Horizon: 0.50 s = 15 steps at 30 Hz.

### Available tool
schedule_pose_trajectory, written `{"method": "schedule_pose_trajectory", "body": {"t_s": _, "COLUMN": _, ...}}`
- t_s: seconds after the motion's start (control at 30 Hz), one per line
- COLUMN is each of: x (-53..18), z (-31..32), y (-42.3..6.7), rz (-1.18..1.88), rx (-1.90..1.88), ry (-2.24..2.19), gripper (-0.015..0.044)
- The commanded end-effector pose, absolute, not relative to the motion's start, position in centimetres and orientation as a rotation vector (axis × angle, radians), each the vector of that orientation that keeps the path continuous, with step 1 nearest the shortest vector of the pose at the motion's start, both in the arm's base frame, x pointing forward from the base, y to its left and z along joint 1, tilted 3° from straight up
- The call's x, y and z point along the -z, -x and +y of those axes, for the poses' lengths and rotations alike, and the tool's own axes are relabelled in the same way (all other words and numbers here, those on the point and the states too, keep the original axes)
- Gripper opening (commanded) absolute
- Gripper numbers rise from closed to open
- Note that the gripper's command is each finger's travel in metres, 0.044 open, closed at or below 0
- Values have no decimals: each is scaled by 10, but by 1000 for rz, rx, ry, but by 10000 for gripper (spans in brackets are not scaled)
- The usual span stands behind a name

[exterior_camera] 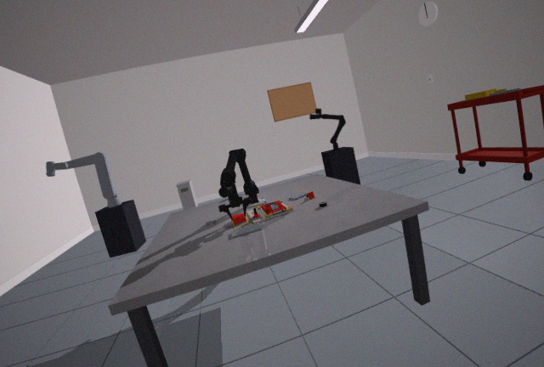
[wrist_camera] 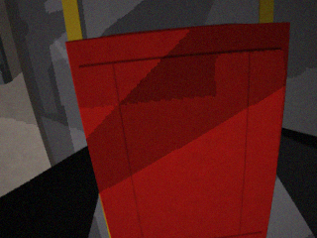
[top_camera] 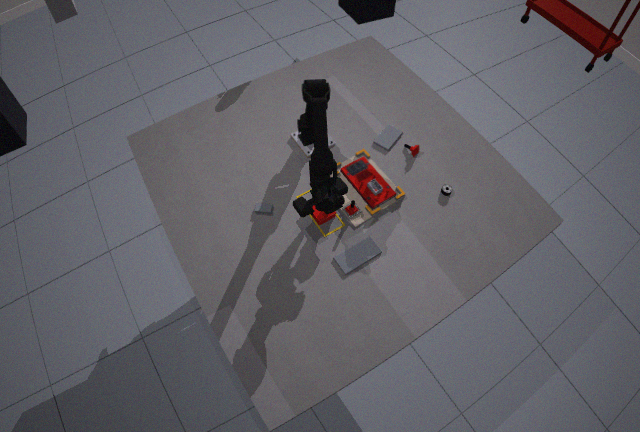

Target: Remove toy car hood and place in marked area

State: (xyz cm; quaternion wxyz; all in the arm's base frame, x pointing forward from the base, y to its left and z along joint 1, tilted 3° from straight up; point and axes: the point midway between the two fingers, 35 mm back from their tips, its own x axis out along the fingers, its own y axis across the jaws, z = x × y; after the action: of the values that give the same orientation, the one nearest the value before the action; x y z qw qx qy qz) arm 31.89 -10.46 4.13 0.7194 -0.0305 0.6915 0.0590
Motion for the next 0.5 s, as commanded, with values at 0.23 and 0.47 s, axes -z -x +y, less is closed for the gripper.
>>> {"method": "schedule_pose_trajectory", "body": {"t_s": 0.23, "x": -42, "z": -105, "y": -319, "rz": 1529, "rx": -130, "ry": 67, "gripper": 341}}
{"method": "schedule_pose_trajectory", "body": {"t_s": 0.47, "x": -62, "z": -106, "y": -320, "rz": 1530, "rx": -130, "ry": 68, "gripper": 440}}
